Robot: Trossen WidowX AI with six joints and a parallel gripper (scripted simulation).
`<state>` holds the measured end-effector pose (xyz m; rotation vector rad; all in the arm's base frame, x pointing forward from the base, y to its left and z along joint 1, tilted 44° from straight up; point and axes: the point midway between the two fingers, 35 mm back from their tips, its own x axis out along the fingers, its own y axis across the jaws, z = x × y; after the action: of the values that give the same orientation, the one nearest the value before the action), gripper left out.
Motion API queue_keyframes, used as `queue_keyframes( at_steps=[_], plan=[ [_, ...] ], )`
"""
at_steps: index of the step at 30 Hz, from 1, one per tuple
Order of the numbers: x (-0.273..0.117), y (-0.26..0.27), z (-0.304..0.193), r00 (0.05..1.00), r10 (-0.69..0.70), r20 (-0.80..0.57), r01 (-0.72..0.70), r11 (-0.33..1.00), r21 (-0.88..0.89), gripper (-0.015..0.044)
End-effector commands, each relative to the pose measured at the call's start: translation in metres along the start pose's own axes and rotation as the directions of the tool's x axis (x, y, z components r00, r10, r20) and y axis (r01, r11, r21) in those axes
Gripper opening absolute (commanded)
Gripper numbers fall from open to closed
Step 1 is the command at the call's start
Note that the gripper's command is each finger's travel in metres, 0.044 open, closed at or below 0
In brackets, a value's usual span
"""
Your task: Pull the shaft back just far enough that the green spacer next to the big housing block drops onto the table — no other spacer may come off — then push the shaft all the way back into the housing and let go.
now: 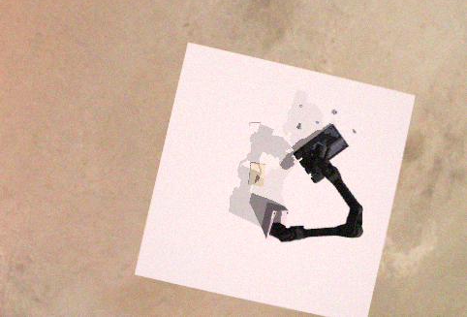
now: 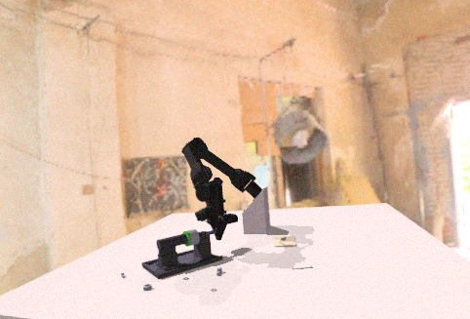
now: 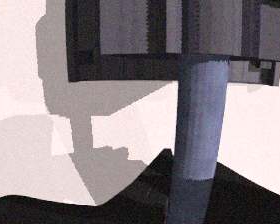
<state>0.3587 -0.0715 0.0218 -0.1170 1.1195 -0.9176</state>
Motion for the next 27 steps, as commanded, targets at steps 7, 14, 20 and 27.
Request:
queue_keyframes(
  at_steps=[7,14,20,27],
  plan=[
    [0.0001,0.0001,-0.003,1.0,0.001,-0.004,-0.001,1.0,-0.002,0.0],
    [0.0001,0.0001,-0.0037,1.0,0.001,-0.004,-0.001,1.0,-0.002,0.0],
    [0.0001,0.0001,-0.0042,1.0,0.001,-0.004,-0.001,1.0,-0.002,0.0],
    [0.0001,0.0001,-0.0049,1.0,0.001,-0.004,-0.001,1.0,-0.002,0.0]
  ],
)
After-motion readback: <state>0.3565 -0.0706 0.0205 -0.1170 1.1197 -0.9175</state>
